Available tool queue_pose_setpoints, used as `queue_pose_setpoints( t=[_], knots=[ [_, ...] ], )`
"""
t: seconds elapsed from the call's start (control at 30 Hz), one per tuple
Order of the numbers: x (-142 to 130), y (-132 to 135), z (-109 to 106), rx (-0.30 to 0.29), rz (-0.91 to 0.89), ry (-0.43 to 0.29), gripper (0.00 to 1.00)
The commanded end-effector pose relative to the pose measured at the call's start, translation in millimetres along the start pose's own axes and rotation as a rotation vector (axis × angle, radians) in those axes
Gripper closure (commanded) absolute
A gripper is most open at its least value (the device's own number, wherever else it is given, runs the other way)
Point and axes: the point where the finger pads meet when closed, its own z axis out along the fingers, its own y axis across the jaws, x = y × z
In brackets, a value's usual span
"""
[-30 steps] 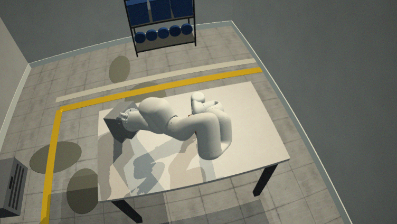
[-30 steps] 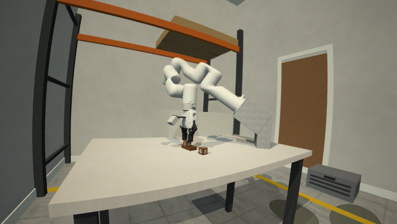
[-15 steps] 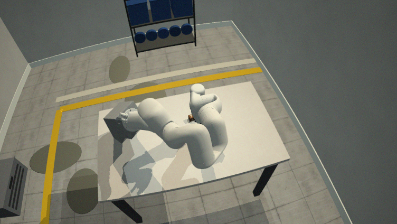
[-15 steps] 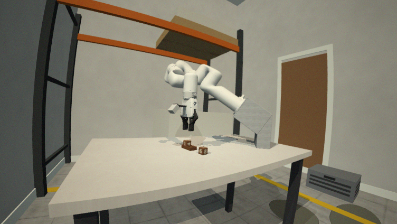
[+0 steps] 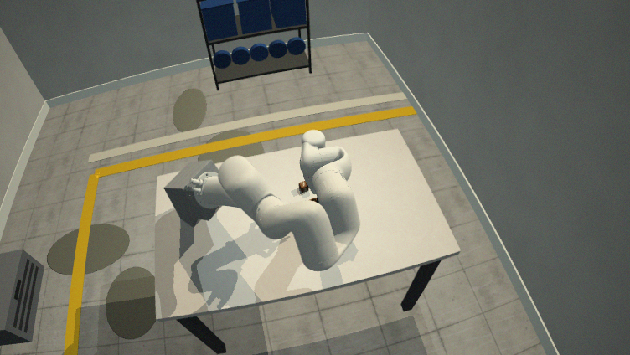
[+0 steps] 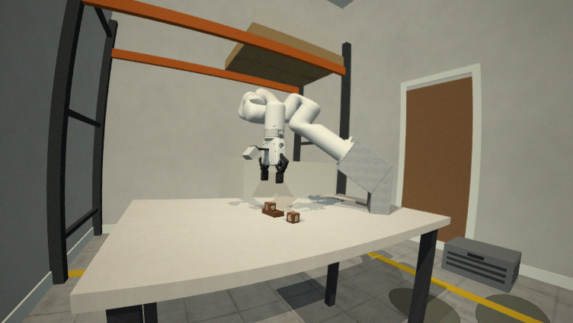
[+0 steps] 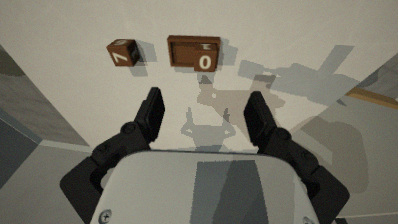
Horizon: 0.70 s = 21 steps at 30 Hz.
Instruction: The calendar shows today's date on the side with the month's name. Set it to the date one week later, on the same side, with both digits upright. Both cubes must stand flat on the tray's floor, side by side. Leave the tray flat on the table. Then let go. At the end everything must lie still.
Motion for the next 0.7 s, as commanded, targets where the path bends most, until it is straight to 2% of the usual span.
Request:
queue_pose_setpoints(
  t=[0.0, 0.43, 0.67],
  knots=[
    [0.8, -0.4, -0.9, 0.001, 0.0, 0.003, 0.0],
    [1.1, -1.0, -0.8, 0.001, 0.01, 0.003, 0.0],
    [4.1, -10.6, 0.7, -0.002, 0.163, 0.003, 0.0]
  ],
)
